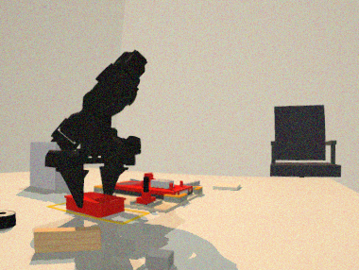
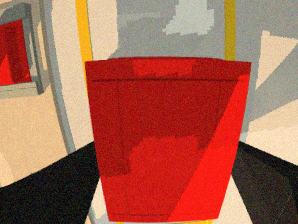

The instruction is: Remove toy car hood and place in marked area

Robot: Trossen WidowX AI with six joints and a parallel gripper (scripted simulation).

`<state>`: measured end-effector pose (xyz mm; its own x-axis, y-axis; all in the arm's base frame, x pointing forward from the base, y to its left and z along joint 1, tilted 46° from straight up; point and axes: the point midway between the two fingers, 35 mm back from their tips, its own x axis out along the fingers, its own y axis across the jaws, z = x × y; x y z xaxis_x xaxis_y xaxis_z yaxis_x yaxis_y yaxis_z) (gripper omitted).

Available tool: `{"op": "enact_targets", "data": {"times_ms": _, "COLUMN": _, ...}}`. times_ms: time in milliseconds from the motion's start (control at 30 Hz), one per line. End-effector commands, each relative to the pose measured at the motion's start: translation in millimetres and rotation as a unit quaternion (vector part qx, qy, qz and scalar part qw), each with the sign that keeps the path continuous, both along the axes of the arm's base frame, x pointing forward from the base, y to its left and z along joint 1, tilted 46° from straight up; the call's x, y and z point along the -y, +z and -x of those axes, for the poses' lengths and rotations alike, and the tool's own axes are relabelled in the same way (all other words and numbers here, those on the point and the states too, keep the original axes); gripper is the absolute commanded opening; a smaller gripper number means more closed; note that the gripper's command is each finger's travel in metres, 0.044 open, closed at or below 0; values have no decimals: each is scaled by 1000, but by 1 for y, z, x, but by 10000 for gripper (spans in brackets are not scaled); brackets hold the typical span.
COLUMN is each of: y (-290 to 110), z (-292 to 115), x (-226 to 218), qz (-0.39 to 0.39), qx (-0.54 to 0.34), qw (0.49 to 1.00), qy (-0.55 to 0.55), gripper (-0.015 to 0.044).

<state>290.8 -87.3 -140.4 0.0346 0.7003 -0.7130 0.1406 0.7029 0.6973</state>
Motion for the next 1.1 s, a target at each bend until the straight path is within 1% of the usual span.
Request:
{"op": "enact_targets", "data": {"times_ms": 0, "y": 0, "z": 0, "x": 0, "qz": 0, "qx": 0, "qw": 1000, "qy": 0, "gripper": 79}}
{"op": "enact_targets", "data": {"times_ms": 467, "y": 2, "z": 0, "x": 2, "qz": 0, "qx": 0, "qw": 1000, "qy": 0, "gripper": 440}}
{"op": "enact_targets", "data": {"times_ms": 567, "y": 14, "z": -1, "x": 16, "qz": 0, "qx": 1, "qw": 1000, "qy": -1, "gripper": 440}}
{"op": "enact_targets", "data": {"times_ms": 733, "y": 49, "z": 3, "x": 50, "qz": -1, "qx": 1, "qw": 1000, "qy": -2, "gripper": 440}}
{"op": "enact_targets", "data": {"times_ms": 1067, "y": 51, "z": 3, "x": 52, "qz": -1, "qx": 1, "qw": 1000, "qy": -2, "gripper": 440}}
